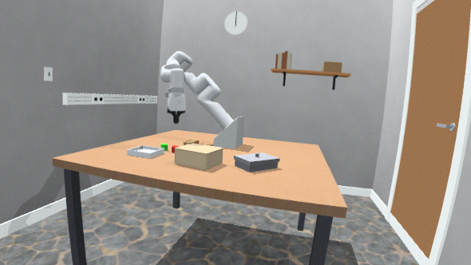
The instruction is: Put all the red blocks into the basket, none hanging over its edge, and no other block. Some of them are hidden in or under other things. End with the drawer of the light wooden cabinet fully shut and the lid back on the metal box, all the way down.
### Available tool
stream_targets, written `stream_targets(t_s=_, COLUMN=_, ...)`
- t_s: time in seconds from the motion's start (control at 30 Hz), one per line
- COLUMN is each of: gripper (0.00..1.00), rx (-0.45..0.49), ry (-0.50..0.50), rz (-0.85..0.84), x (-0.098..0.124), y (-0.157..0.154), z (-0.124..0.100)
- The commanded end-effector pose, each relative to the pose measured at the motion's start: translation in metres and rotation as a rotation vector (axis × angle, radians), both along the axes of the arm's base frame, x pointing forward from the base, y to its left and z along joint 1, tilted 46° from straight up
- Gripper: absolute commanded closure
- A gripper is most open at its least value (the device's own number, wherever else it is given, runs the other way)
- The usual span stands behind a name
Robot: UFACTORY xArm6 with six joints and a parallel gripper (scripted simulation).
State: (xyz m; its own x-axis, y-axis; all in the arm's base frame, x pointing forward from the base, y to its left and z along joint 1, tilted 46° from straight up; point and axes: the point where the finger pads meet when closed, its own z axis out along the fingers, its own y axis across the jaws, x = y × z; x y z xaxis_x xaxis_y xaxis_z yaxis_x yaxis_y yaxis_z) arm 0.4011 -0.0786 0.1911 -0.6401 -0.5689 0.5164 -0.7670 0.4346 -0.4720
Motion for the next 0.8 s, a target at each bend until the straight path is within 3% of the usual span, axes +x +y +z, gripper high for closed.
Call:
stream_targets(t_s=0.0, gripper=1.00, rx=0.002, ry=-0.204, rz=-0.193, x=0.0009, y=0.0006, z=0.0009)
stream_targets(t_s=0.4, gripper=1.00, rx=0.046, ry=-0.556, rz=-0.560, x=0.0009, y=0.0003, z=0.0008)
stream_targets(t_s=0.47, gripper=1.00, rx=0.046, ry=-0.556, rz=-0.560, x=0.0009, y=0.0003, z=0.0008)
stream_targets(t_s=0.5, gripper=1.00, rx=0.054, ry=-0.644, rz=-0.652, x=0.0009, y=0.0003, z=0.0008)
stream_targets(t_s=0.77, gripper=1.00, rx=0.077, ry=-0.865, rz=-0.887, x=0.0009, y=0.0002, z=0.0007)
